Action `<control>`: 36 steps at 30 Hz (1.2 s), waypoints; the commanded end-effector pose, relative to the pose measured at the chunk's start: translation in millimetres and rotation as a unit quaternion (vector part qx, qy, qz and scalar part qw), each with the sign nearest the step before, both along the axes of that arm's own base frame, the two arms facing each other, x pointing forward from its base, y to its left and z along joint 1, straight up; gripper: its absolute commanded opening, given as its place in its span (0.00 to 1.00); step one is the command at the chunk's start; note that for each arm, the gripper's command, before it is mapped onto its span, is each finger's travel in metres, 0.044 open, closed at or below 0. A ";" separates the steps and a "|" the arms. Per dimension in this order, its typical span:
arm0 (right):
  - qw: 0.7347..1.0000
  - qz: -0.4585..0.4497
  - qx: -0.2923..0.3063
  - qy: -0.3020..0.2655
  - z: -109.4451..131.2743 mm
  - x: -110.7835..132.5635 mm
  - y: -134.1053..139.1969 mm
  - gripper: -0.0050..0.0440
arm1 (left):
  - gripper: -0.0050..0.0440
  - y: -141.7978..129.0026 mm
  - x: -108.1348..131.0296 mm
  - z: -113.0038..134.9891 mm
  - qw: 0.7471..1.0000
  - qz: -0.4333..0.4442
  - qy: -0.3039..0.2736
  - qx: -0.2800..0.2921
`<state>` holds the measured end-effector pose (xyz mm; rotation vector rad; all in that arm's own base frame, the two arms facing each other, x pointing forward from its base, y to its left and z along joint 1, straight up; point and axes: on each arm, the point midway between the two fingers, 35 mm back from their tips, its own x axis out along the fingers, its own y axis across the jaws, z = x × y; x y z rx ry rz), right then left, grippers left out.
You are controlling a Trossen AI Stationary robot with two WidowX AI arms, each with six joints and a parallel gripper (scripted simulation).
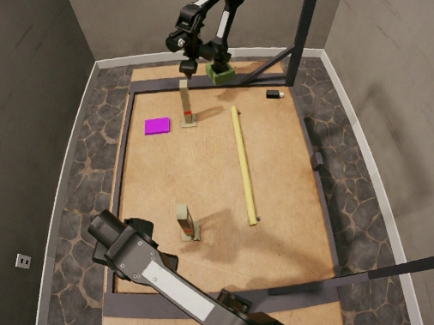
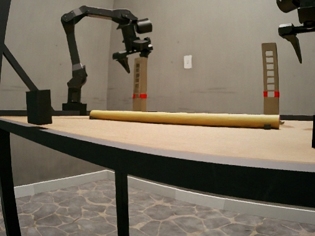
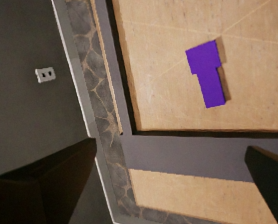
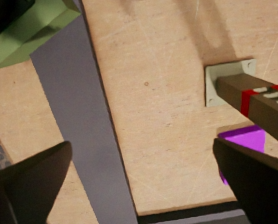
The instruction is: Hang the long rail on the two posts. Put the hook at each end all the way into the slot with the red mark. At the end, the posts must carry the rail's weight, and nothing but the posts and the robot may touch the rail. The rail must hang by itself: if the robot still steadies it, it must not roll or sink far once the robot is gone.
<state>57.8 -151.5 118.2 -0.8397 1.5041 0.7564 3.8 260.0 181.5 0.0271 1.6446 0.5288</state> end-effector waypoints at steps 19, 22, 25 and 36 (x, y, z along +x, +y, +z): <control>1.000 0.000 -0.007 -0.003 3.6 0.9 -2.0 1.00 | 1.00 1.0 0.1 5.0 1.000 0.000 -0.001 0.009; 1.000 0.016 -0.010 0.000 6.5 4.9 -3.9 1.00 | 1.00 -0.7 3.9 3.8 1.000 0.002 0.001 0.008; 0.999 0.053 0.001 -0.001 3.5 14.4 3.6 1.00 | 1.00 -4.5 14.7 2.1 1.000 0.005 0.001 0.010; 0.993 0.109 -0.016 0.029 3.6 53.7 8.3 1.00 | 1.00 -24.6 75.7 -0.2 0.999 0.017 0.002 0.040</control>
